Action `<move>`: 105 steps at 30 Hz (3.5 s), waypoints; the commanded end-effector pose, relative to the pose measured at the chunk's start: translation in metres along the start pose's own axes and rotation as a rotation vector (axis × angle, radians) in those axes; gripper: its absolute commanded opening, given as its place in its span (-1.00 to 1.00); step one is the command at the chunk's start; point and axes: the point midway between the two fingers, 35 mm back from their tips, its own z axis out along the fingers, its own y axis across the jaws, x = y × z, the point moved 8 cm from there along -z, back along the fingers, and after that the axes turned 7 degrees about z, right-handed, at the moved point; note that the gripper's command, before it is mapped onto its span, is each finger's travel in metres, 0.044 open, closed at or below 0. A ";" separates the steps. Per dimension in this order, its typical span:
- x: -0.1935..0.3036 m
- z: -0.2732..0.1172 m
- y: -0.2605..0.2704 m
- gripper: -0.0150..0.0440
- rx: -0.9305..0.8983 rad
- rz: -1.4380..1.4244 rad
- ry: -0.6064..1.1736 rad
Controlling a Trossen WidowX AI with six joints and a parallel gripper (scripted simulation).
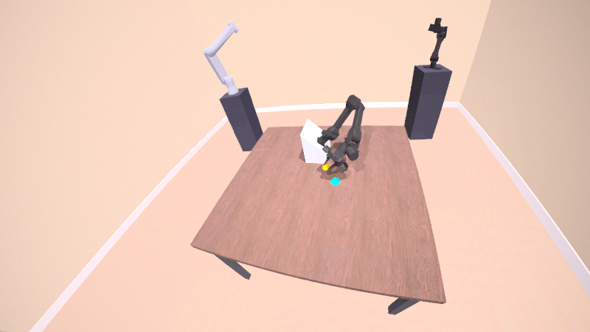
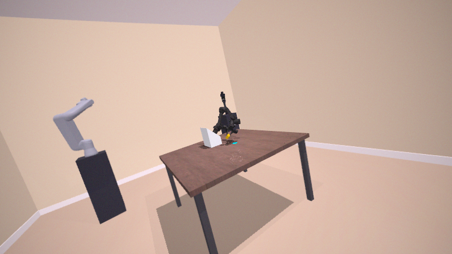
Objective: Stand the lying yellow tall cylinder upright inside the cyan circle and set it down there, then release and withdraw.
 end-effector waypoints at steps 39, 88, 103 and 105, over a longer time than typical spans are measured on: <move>0.017 -0.004 0.003 -0.14 -0.040 0.084 -0.284; 0.037 -0.013 0.003 -0.14 -0.196 0.241 -0.567; 0.043 -0.016 0.002 -0.14 -0.263 0.303 -0.641; 0.044 -0.016 0.002 -0.14 -0.273 0.312 -0.650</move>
